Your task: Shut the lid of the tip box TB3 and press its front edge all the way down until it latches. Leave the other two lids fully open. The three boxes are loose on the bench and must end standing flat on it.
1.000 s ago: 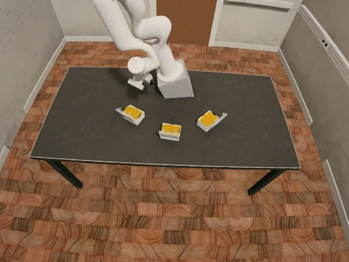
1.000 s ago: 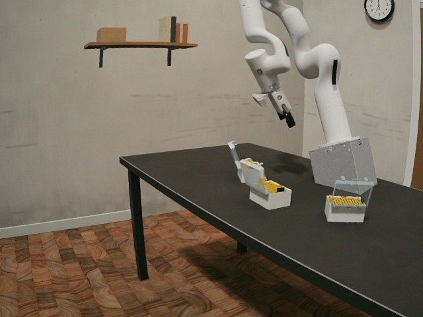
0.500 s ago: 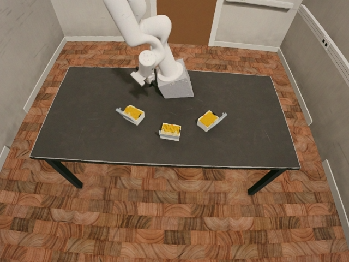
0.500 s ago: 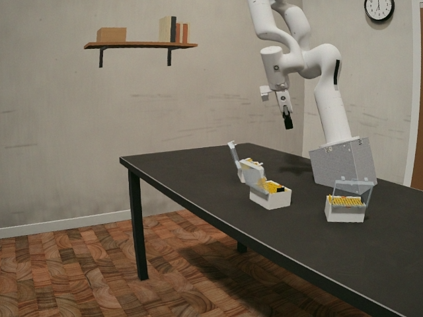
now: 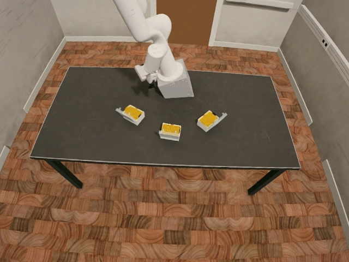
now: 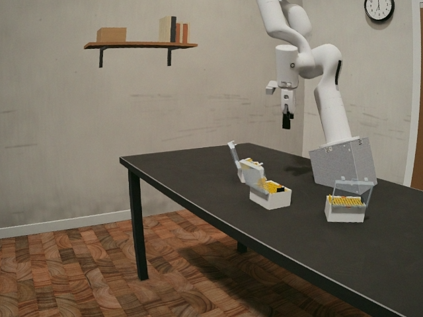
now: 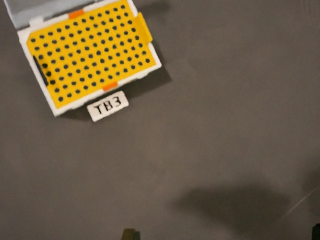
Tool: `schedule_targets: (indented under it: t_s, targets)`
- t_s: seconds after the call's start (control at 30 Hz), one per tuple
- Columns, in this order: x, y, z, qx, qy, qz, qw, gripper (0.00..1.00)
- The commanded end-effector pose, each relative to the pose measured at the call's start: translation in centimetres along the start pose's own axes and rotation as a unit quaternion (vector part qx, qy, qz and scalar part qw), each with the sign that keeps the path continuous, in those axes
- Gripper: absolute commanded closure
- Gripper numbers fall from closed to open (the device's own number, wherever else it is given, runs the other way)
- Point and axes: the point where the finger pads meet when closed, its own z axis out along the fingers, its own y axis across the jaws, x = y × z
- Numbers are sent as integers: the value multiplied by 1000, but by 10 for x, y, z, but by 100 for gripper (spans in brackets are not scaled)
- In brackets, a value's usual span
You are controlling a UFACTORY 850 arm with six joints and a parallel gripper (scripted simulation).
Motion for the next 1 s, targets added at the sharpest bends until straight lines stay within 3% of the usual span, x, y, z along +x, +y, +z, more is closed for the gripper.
schedule_targets:
  t_s: [0.0,0.27,0.57,0.83,0.97]
  targets:
    - [-3,-6,-3,29,44,64,997,0]
    - [-8,-13,-5,67,63,125,988,0]
    - [-21,-23,-11,141,71,226,961,0]
    - [-21,-25,-6,141,71,226,961,0]
    - [-22,-32,13,141,71,226,961,0]
